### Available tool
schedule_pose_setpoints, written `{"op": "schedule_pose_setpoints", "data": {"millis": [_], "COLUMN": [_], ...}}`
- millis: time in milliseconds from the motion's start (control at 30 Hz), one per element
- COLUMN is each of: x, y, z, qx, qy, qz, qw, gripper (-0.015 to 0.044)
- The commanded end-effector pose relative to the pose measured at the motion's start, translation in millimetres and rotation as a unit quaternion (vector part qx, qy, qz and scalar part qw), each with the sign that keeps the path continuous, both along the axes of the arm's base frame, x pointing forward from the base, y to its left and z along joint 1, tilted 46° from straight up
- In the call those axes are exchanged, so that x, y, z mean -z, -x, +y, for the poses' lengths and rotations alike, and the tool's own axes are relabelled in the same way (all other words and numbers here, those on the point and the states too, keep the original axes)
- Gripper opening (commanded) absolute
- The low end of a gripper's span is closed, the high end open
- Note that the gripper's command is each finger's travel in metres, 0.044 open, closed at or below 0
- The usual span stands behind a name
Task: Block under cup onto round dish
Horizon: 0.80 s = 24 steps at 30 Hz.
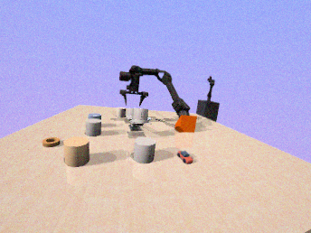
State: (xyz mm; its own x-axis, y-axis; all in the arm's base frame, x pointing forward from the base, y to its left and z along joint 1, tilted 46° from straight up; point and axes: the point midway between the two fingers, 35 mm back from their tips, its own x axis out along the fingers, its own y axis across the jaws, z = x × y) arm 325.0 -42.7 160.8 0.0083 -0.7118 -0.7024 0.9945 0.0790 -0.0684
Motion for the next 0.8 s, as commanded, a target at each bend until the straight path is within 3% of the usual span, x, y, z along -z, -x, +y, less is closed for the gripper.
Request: {"op": "schedule_pose_setpoints", "data": {"millis": [0, 767], "x": [3.8, 29.8], "y": [-0.4, -2.1], "z": [-2.5, -28.7], "qx": [-0.002, -0.002], "qy": [-0.001, -0.001], "qz": [0.0, -0.001], "qw": [1.0, 1.0], "gripper": [0.044, 0.044]}}
